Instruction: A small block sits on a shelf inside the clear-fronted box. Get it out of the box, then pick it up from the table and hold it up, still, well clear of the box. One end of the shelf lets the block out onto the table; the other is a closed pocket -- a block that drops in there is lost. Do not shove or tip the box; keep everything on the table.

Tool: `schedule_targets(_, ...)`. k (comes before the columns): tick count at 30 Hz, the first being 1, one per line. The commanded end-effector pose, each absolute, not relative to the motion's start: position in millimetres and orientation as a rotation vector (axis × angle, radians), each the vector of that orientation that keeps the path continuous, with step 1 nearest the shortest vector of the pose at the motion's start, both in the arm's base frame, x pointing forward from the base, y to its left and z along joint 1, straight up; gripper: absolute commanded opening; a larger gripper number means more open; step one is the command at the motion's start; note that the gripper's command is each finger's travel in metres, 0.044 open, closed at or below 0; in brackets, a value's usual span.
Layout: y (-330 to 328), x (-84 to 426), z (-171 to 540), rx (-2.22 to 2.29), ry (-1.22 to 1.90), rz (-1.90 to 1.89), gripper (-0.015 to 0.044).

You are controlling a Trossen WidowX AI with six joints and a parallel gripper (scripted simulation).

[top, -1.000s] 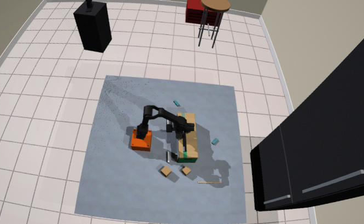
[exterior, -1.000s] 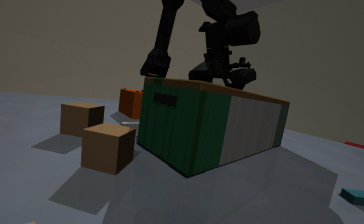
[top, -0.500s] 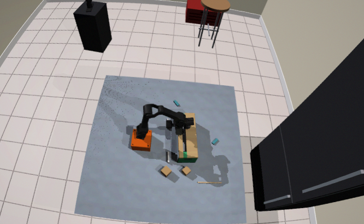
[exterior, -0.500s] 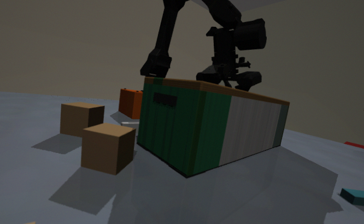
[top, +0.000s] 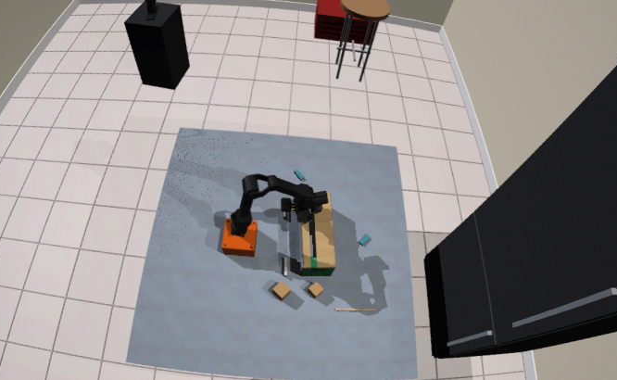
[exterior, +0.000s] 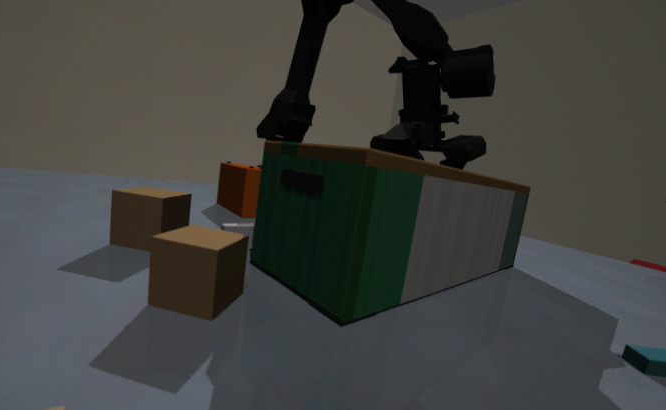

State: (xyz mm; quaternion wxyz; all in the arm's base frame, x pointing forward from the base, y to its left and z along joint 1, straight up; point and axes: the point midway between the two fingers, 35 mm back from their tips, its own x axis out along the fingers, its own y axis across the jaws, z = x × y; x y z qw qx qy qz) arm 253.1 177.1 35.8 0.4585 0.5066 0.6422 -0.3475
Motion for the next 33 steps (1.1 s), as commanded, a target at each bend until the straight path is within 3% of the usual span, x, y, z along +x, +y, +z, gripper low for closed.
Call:
schedule_targets(1,179,254,43,1.251,1.578,-0.858,0.0400)
schedule_targets(7,176,253,96,1.248,1.582,-0.856,0.0400)
schedule_targets(13,178,255,95,1.260,1.573,-0.843,0.0400)
schedule_targets(14,178,255,95,1.245,1.575,-0.826,0.0374)
schedule_targets(18,185,249,95,0.948,1.590,-0.509,0.0285)
schedule_targets(33,201,228,99,-0.349,1.330,0.569,0.0285)
